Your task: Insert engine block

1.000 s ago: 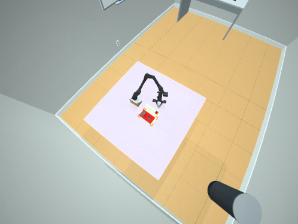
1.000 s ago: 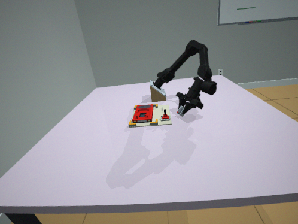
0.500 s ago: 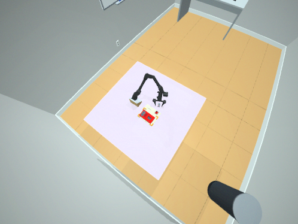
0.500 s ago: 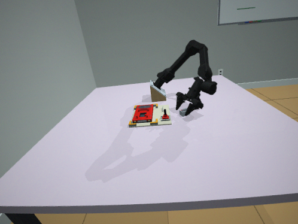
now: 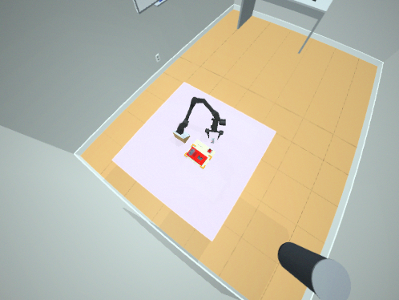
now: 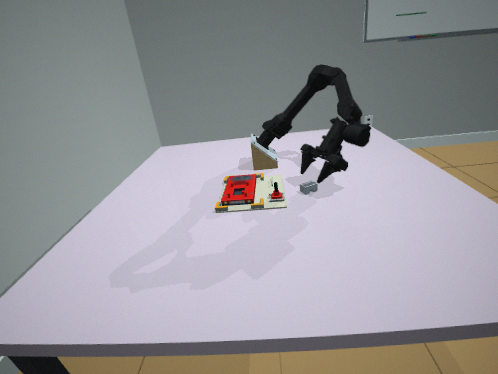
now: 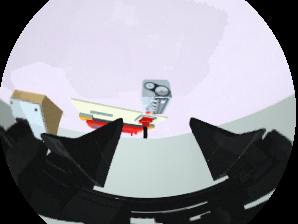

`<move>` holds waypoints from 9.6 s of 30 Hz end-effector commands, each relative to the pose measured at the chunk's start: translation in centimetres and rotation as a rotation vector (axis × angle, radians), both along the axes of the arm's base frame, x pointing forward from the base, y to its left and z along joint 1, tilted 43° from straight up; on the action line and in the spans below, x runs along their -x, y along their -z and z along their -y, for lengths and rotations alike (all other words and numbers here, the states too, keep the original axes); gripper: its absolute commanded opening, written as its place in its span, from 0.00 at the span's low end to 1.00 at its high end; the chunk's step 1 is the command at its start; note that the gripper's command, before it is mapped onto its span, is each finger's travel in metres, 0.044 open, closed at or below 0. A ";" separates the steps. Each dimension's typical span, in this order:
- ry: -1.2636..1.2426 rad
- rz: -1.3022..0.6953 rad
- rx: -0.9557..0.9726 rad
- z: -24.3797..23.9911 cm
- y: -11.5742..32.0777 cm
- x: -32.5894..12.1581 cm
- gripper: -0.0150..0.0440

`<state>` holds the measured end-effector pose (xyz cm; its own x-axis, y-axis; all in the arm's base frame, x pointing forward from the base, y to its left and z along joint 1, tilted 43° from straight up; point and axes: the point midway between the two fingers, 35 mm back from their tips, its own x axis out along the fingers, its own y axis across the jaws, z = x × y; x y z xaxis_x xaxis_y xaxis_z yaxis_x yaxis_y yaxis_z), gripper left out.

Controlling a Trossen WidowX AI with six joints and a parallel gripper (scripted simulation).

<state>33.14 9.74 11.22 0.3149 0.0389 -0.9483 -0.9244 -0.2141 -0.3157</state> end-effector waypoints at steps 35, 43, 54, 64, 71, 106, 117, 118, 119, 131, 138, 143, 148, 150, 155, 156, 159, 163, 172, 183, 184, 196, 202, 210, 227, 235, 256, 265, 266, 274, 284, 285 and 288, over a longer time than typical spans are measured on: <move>0.509 -0.139 -0.257 0.5 0.9 0.1 1.00; 0.746 -0.213 -0.360 0.7 1.1 0.1 1.00; 1.079 -0.330 -0.487 1.0 1.3 0.1 1.00; 1.387 -0.450 -0.584 1.3 1.4 0.1 1.00; 1.605 -0.542 -0.641 1.5 1.3 0.1 1.00; 2.694 -1.117 -0.700 2.9 0.3 -0.6 1.00; 2.830 -1.207 -0.669 3.1 0.1 -0.7 1.00; 2.830 -1.207 -0.669 3.1 0.1 -0.7 1.00; 2.830 -1.207 -0.669 3.1 0.1 -0.7 1.00; 2.830 -1.208 -0.669 2.1 1.4 -0.8 1.00; 2.830 -1.208 -0.669 1.4 2.2 -0.9 1.00; 2.830 -1.209 -0.669 0.8 2.7 -1.0 1.00; 2.829 -1.209 -0.669 0.3 3.2 -1.0 1.00; 2.829 -1.209 -0.669 0.3 3.3 -1.0 0.96; 2.829 -1.209 -0.669 0.3 3.3 -1.0 0.73; 2.829 -1.209 -0.669 0.3 3.3 -1.0 0.69; 2.829 -1.209 -0.669 0.3 3.3 -1.0 0.56; 2.829 -1.209 -0.669 0.3 3.3 -1.0 0.44; 2.830 -1.207 -0.669 0.7 2.9 -1.1 0.25; 2.833 -1.196 -0.669 3.2 0.6 -1.3 0.25; 2.833 -1.196 -0.669 3.4 0.3 -1.3 0.25; 2.834 -1.193 -0.668 6.1 -2.4 -0.9 0.25; 2.834 -1.196 -0.667 7.4 -3.9 -0.6 0.25; 2.833 -1.203 -0.666 8.8 -5.7 0.0 0.25; 2.654 -1.148 -0.719 11.3 -2.2 -1.0 0.25; 2.545 -1.116 -0.745 12.7 0.0 -1.4 0.25; 2.246 -1.030 -0.799 16.2 6.0 -1.5 0.25; 2.123 -0.995 -0.816 17.6 8.6 -1.1 0.25; 2.109 -0.991 -0.818 17.8 8.8 -1.1 0.25; 2.000 -0.962 -0.829 19.0 11.1 -0.5 0.25; 1.860 -0.924 -0.842 20.3 14.0 0.4 0.25; 1.844 -0.920 -0.844 20.4 14.3 0.5 0.25; 1.798 -0.908 -0.848 20.7 15.1 0.8 0.25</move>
<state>32.91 -10.70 -2.57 0.0940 0.6651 -0.7408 0.2228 0.7112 0.6668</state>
